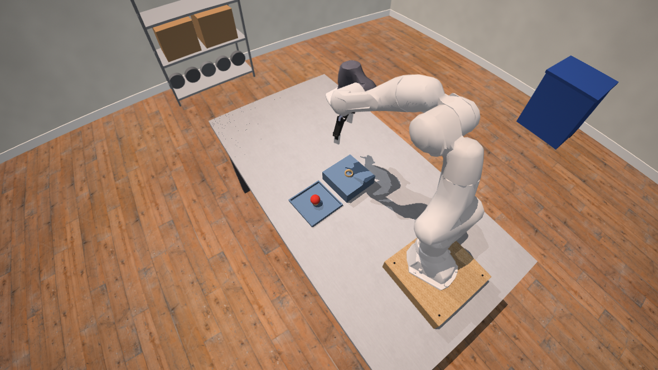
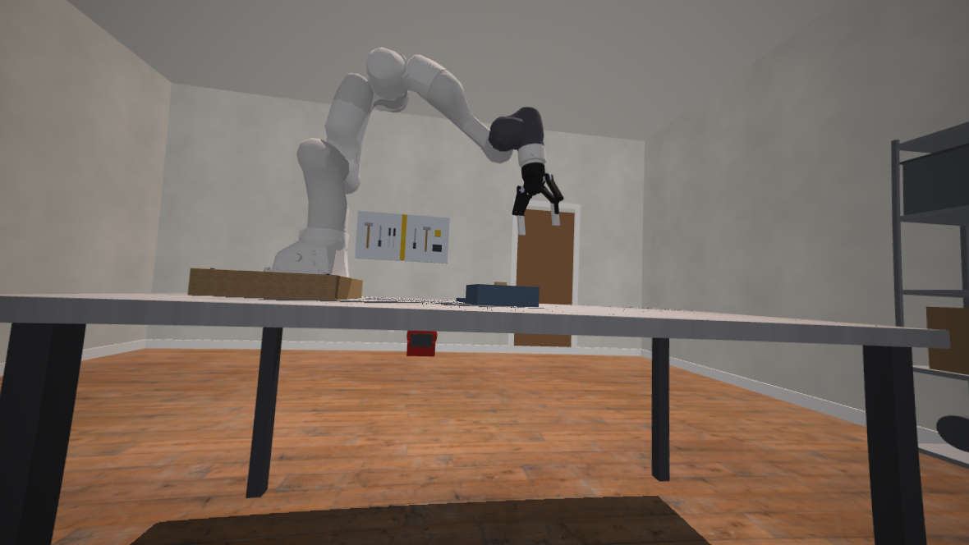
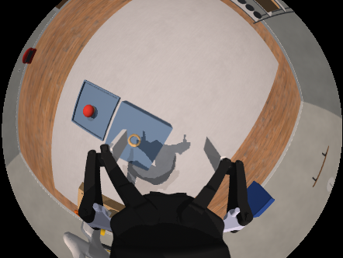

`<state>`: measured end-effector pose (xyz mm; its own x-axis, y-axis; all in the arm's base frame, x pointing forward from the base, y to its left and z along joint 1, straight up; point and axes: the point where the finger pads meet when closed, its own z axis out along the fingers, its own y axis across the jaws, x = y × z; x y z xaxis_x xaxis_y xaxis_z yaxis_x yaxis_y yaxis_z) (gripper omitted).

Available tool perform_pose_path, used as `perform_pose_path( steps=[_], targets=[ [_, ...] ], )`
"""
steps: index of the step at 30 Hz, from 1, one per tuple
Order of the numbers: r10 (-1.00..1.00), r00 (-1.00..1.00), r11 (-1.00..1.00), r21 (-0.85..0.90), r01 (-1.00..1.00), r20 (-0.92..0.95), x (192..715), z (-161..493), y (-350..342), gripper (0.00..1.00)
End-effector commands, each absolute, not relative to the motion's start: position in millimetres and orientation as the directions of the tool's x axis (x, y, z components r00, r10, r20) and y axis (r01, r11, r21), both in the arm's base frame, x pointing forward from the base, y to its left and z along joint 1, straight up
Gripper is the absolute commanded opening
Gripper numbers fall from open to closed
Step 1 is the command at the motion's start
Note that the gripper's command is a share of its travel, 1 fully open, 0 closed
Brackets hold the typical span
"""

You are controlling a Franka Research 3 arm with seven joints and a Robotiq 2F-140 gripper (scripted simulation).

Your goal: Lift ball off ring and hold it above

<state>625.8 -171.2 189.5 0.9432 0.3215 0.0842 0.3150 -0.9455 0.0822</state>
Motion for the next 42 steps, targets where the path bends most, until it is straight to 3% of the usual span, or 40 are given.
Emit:
perform_pose_path(
  steps=[1,28,42],
  targets=[
    [0.160,0.982,-0.985,0.077,0.153,0.101,630,181,-149,1.00],
    [-0.060,0.997,-0.998,0.008,-0.060,0.048,595,113,11,1.00],
    [-0.190,0.982,-0.982,-0.005,-0.190,0.002,550,76,98,1.00]
  ],
)
